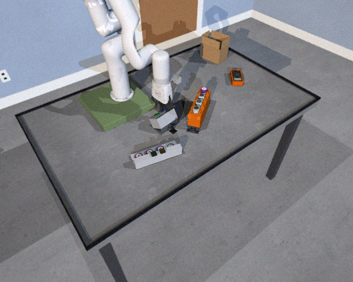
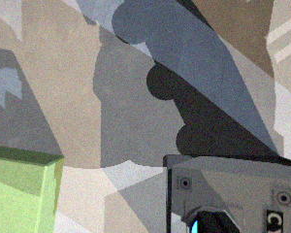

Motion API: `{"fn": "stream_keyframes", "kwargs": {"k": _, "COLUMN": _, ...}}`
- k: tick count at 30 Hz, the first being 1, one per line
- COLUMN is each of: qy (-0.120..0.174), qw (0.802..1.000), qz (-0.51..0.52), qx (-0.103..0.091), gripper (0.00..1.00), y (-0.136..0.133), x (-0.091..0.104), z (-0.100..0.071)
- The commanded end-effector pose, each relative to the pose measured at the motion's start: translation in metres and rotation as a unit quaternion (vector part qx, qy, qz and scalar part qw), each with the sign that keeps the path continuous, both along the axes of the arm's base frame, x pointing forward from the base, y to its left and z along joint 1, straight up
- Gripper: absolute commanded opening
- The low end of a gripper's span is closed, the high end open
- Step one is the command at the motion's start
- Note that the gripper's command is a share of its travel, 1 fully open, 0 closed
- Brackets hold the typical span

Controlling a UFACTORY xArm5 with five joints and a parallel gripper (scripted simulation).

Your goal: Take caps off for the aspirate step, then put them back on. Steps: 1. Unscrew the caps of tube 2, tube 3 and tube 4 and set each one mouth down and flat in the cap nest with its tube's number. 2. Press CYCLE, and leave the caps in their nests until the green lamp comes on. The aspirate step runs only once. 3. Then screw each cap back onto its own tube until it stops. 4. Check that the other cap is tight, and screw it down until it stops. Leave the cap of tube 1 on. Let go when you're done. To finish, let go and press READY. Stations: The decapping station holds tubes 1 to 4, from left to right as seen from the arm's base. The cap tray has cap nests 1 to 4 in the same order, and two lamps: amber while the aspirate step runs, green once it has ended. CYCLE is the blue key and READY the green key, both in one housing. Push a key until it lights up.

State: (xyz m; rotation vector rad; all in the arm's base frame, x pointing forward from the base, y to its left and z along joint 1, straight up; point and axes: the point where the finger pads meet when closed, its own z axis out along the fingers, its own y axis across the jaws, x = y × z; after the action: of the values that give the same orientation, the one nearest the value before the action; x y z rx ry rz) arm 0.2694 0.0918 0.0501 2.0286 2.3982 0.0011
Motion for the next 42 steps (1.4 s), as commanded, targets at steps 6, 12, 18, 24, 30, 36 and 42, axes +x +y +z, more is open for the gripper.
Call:
{"fn": "stream_keyframes", "kwargs": {"k": 6, "qy": 0.0, "qw": 1.0, "qz": 0.0, "qx": 0.001, "gripper": 0.0, "y": 0.0, "x": 0.001, "z": 0.004}}
{"fn": "stream_keyframes", "kwargs": {"k": 12, "qy": 0.0, "qw": 1.0, "qz": 0.0, "qx": 0.001, "gripper": 0.0, "y": 0.0, "x": 0.001, "z": 0.022}}
{"fn": "stream_keyframes", "kwargs": {"k": 18, "qy": 0.0, "qw": 1.0, "qz": 0.0, "qx": 0.001, "gripper": 0.0, "y": 0.0, "x": 0.001, "z": 0.03}}
{"fn": "stream_keyframes", "kwargs": {"k": 24, "qy": 0.0, "qw": 1.0, "qz": 0.0, "qx": 0.001, "gripper": 0.0, "y": 0.0, "x": 0.001, "z": 0.03}}
{"fn": "stream_keyframes", "kwargs": {"k": 30, "qy": -0.001, "qw": 0.984, "qz": 0.177, "qx": 0.001, "gripper": 1.0, "y": -0.017, "x": 0.034, "z": 0.028}}
{"fn": "stream_keyframes", "kwargs": {"k": 36, "qy": -0.001, "qw": 0.957, "qz": 0.289, "qx": 0.0, "gripper": 1.0, "y": -0.028, "x": 0.054, "z": 0.027}}
{"fn": "stream_keyframes", "kwargs": {"k": 42, "qy": -0.002, "qw": 0.918, "qz": 0.396, "qx": 0.0, "gripper": 1.0, "y": -0.039, "x": 0.074, "z": 0.026}}
